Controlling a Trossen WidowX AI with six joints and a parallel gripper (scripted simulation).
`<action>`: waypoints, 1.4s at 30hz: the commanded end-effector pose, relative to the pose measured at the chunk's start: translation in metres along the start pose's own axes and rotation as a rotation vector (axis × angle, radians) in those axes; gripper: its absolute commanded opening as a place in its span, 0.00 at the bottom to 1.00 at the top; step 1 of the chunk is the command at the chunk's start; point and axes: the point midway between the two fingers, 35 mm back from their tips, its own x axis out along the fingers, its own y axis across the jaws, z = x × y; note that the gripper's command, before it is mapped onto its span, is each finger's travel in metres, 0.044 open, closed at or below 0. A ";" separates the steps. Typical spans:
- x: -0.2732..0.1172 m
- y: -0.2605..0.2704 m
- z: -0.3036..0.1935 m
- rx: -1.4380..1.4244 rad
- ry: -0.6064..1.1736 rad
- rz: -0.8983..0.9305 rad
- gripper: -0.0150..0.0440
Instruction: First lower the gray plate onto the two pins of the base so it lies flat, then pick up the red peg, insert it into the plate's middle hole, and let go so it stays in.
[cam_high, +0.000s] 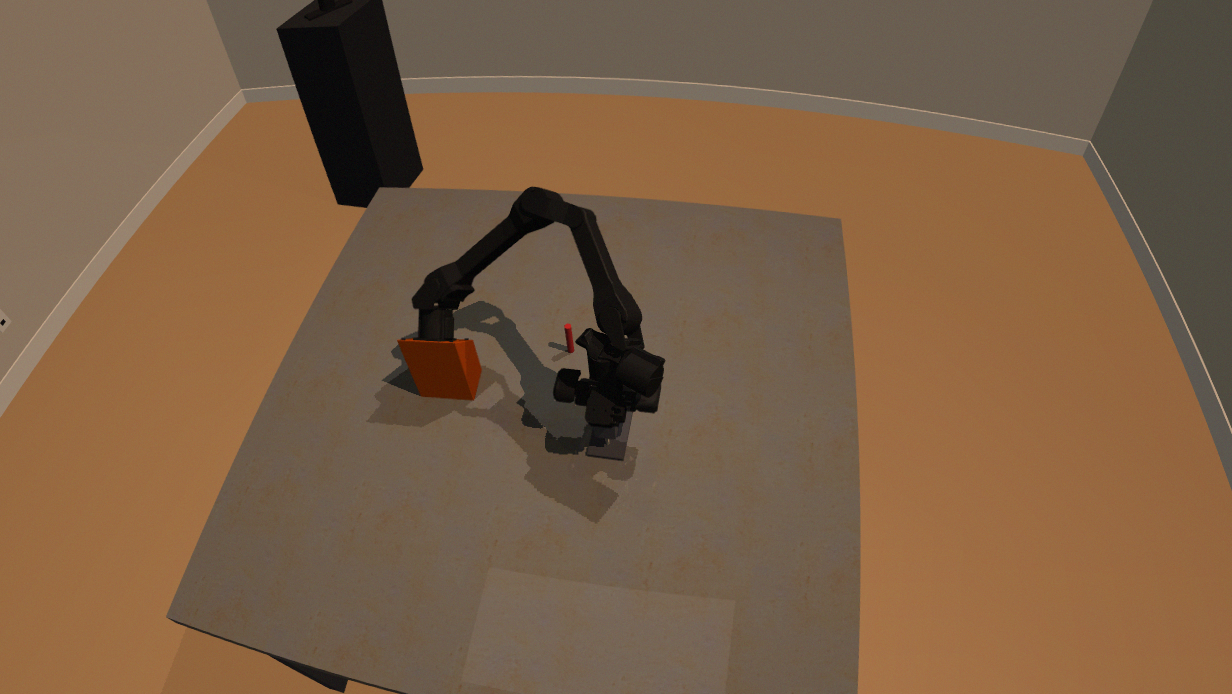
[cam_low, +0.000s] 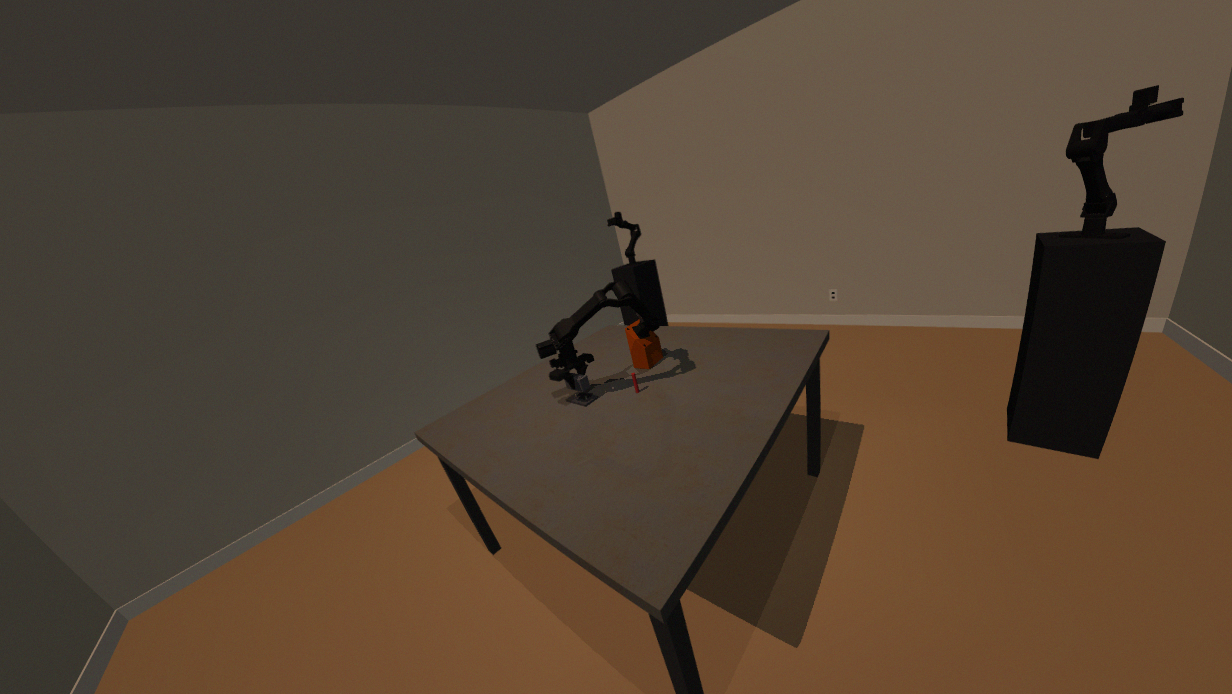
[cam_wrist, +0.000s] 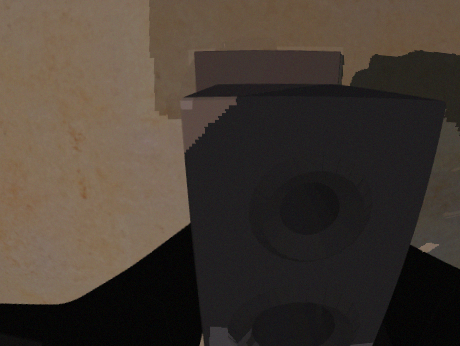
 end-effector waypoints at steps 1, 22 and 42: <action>0.000 0.000 0.001 0.003 -0.006 -0.001 0.25; 0.017 0.000 0.003 0.003 -0.005 -0.001 0.25; 0.037 0.000 0.002 -0.001 -0.007 -0.001 0.25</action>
